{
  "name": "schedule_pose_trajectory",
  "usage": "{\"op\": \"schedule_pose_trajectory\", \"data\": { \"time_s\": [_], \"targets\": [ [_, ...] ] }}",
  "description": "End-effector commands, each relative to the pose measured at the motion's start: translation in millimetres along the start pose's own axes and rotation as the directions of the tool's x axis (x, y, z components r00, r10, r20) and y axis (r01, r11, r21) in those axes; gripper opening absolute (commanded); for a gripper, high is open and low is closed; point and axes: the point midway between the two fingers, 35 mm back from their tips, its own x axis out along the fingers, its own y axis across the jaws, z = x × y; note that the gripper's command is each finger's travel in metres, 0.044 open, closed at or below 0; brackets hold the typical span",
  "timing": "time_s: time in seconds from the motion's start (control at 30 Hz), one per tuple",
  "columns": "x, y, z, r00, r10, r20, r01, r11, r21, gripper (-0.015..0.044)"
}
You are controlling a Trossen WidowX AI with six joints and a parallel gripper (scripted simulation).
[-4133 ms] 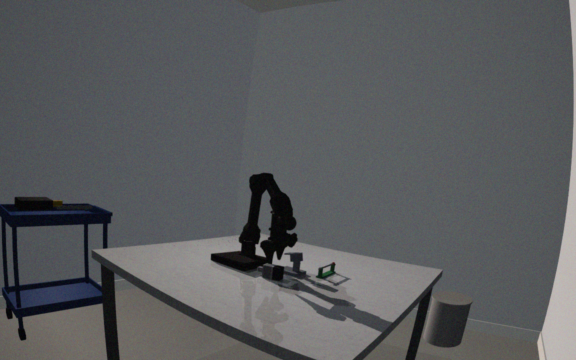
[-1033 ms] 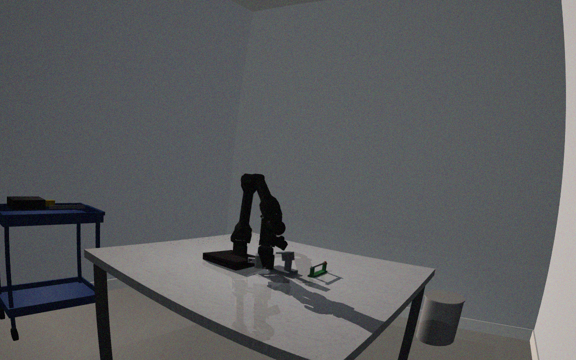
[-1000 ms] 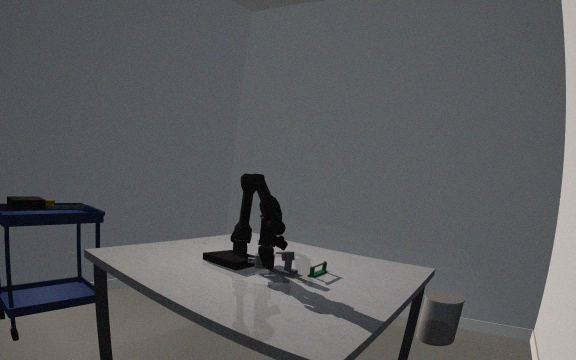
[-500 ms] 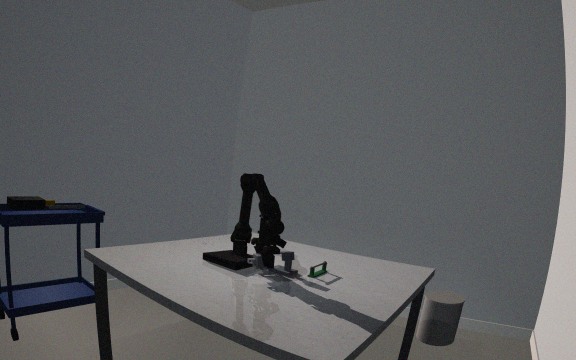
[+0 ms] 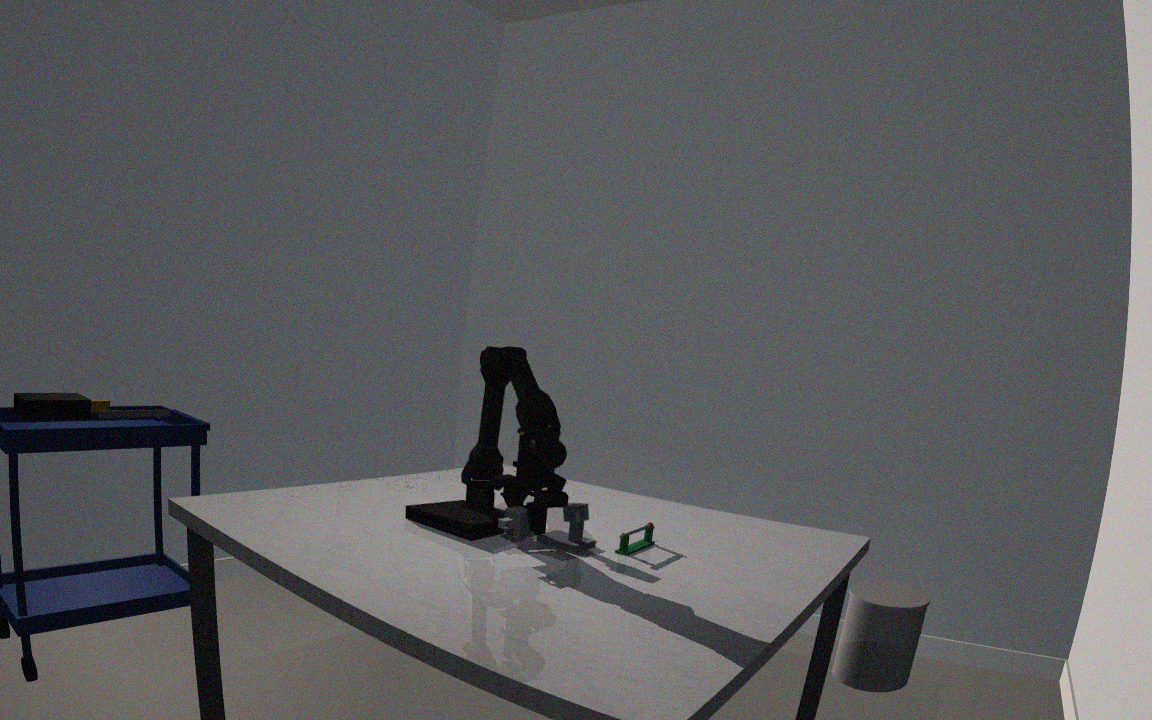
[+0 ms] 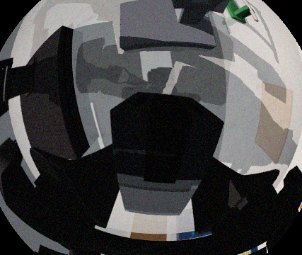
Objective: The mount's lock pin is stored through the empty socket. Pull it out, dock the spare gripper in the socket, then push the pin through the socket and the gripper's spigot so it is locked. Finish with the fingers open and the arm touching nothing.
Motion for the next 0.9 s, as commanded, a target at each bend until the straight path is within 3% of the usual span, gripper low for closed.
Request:
{"op": "schedule_pose_trajectory", "data": {
  "time_s": [0.0,0.43,0.87],
  "targets": [
    [-1.1,1.2,-0.5,1.0,-0.001,-0.003,0.001,0.997,-0.083,0.0],
    [-2.0,5.1,-1.1,1.0,-0.001,-0.004,0.0,0.921,-0.39,0.0],
    [-2.9,9.1,-1.6,1.0,-0.001,-0.004,-0.002,0.754,-0.657,0.0]
  ]
}}
